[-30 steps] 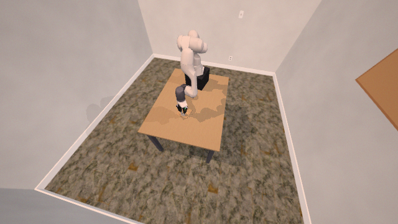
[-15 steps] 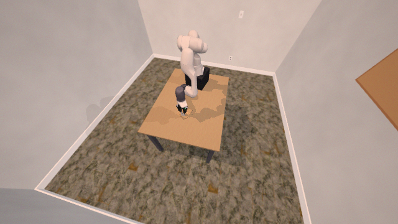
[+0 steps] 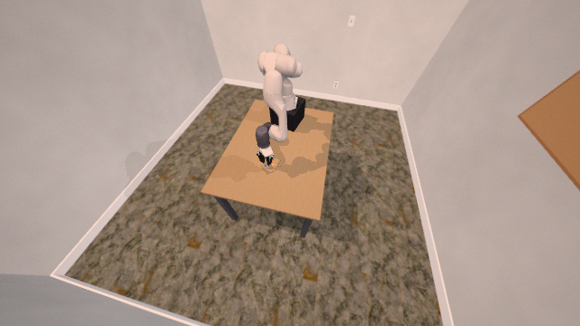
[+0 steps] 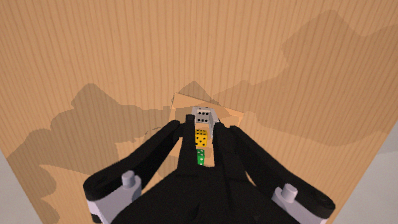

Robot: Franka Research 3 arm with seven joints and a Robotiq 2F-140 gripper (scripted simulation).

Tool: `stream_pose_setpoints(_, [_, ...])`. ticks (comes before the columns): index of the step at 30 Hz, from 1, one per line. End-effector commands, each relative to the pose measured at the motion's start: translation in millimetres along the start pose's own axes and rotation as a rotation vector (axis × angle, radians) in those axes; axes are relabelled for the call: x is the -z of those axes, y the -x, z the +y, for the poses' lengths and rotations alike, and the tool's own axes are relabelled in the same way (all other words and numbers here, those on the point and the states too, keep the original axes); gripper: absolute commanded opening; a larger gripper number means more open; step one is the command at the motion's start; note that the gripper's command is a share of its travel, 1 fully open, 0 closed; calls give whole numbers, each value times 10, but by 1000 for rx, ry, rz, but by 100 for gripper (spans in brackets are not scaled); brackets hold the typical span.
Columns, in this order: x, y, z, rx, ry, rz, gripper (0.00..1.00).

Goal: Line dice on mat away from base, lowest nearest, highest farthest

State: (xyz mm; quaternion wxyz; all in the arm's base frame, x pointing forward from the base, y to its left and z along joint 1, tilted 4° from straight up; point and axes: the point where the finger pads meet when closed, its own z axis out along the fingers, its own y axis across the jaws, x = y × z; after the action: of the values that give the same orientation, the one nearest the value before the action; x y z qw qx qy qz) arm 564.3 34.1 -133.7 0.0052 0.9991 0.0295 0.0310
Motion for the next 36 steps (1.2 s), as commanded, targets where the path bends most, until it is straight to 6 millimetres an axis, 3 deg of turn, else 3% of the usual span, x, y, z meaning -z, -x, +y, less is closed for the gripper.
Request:
stream_pose_setpoints(1, [-1,-15,-2,5,0,3,13])
stream_pose_setpoints(20, [-1,-15,-2,5,0,3,25])
stream_pose_setpoints(36, [50,-15,-2,5,0,3,25])
